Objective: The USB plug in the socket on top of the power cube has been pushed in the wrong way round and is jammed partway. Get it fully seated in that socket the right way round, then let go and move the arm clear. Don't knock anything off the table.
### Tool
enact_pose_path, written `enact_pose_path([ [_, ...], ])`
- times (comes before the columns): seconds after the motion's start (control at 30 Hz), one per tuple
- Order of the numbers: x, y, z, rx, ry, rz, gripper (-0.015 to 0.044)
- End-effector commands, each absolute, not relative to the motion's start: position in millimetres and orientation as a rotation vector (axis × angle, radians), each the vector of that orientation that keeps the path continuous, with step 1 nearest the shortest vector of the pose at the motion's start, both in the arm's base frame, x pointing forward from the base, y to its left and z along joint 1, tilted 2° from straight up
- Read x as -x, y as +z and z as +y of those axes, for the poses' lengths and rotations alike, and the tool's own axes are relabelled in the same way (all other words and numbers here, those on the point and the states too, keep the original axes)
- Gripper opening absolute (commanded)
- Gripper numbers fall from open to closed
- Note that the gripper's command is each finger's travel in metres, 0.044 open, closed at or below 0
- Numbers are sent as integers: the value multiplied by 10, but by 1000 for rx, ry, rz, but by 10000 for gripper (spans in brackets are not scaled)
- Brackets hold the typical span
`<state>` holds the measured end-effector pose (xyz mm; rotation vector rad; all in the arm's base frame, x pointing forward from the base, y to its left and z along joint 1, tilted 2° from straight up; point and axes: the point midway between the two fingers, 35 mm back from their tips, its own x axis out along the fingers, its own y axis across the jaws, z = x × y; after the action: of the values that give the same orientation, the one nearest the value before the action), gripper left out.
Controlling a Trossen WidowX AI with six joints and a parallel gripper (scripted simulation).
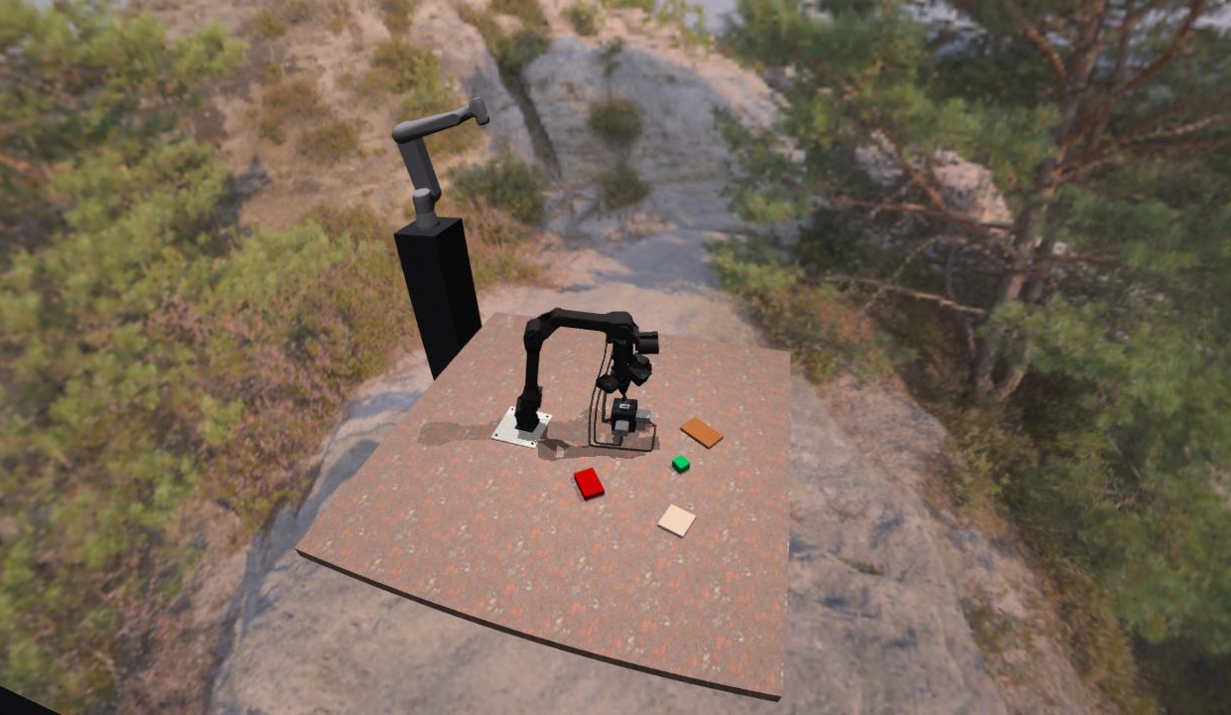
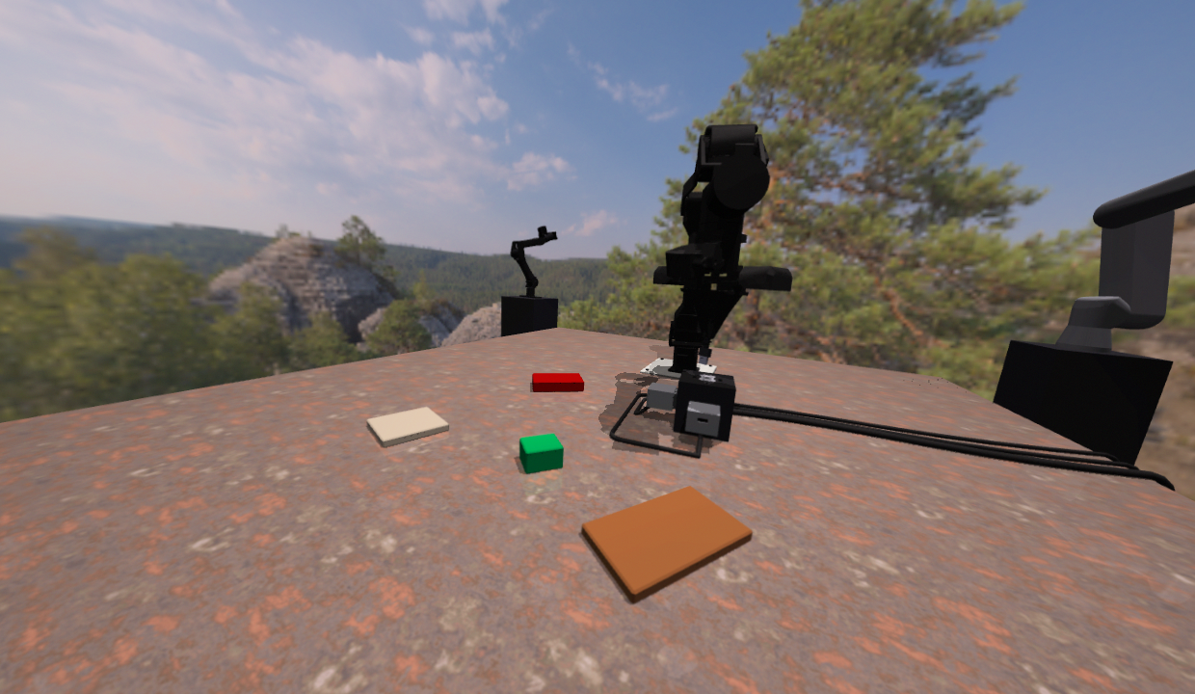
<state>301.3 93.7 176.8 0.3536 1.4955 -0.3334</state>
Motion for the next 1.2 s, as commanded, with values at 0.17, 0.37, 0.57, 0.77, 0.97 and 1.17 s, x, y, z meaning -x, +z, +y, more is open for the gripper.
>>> enact_pose_path([
  [0.17, -3014, 1768, 937, -532, -503, 1461, 0],
  [0.37, -3014, 1767, 937, -656, -621, 1428, 0],
  [0.57, -3014, 1767, 937, -779, -738, 1389, 0],
  [0.77, -3014, 1767, 937, -901, -855, 1342, 0],
  [0.97, -3014, 1767, 937, -1023, -970, 1288, 0],
  [1.17, -3014, 1767, 937, -1113, -1056, 1243, 0],
])
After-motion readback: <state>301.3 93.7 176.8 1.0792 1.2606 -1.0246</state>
